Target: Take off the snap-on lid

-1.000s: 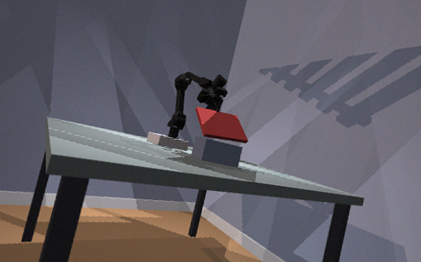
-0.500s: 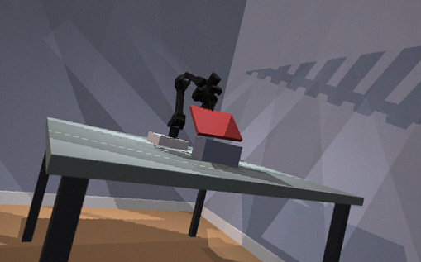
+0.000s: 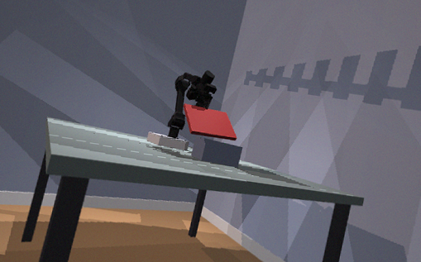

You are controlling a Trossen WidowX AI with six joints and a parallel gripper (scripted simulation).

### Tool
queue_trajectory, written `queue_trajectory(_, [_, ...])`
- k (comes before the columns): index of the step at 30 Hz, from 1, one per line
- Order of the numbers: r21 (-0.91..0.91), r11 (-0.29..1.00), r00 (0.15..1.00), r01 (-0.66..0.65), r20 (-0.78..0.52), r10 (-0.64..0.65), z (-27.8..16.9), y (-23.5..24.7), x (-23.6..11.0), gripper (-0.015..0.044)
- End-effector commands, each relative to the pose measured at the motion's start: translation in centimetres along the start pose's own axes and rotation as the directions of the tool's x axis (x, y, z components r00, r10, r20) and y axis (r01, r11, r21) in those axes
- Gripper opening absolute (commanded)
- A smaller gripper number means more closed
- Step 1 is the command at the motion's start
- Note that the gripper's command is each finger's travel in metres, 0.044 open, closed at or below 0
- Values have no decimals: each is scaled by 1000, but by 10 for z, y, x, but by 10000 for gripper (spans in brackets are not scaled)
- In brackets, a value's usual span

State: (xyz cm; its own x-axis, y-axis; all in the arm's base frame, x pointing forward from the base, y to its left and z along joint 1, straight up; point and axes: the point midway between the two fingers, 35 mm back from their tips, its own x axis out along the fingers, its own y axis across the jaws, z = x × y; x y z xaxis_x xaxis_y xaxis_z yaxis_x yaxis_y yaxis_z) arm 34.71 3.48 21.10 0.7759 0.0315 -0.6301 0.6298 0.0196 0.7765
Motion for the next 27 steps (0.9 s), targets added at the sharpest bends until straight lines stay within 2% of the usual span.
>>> queue_trajectory(1, [-3,1000,1000,-11,-2,11,7,2,-2,0])
queue_trajectory(27, [-7,1000,1000,-11,2,11,59,-1,-6,0])
